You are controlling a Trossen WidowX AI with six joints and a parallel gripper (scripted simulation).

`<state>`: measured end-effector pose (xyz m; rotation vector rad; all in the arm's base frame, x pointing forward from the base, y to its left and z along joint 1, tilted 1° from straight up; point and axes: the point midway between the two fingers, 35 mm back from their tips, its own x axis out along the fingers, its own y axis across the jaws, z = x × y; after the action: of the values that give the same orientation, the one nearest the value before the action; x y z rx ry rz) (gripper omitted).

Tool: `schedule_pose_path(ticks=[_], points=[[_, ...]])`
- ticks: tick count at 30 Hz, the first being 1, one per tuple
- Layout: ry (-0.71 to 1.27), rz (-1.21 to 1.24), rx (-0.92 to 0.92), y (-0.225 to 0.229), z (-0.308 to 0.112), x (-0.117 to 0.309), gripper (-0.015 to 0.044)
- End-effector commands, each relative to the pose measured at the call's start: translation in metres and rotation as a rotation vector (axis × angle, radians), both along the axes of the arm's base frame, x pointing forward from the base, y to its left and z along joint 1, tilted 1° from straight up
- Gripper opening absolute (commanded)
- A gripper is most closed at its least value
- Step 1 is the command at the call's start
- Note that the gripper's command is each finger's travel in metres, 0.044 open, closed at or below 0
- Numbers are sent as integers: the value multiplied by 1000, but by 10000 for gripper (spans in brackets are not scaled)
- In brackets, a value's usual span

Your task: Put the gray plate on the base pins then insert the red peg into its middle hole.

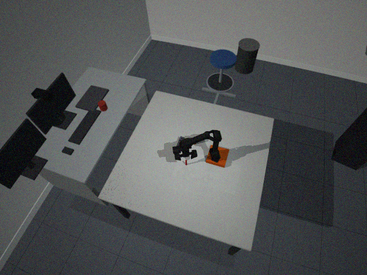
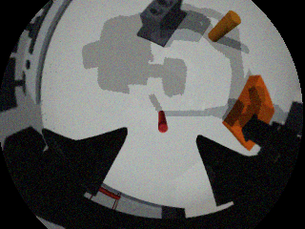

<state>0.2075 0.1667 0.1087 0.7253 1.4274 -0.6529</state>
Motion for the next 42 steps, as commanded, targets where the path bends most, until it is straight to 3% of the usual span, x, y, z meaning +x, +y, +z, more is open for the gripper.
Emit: schedule_pose_path(ticks=[1,35,42], points=[[1,-3,-3,0,-6,0,440],[2,-3,-3,1,-59,2,440],[2,-3,-3,1,-59,2,256]])
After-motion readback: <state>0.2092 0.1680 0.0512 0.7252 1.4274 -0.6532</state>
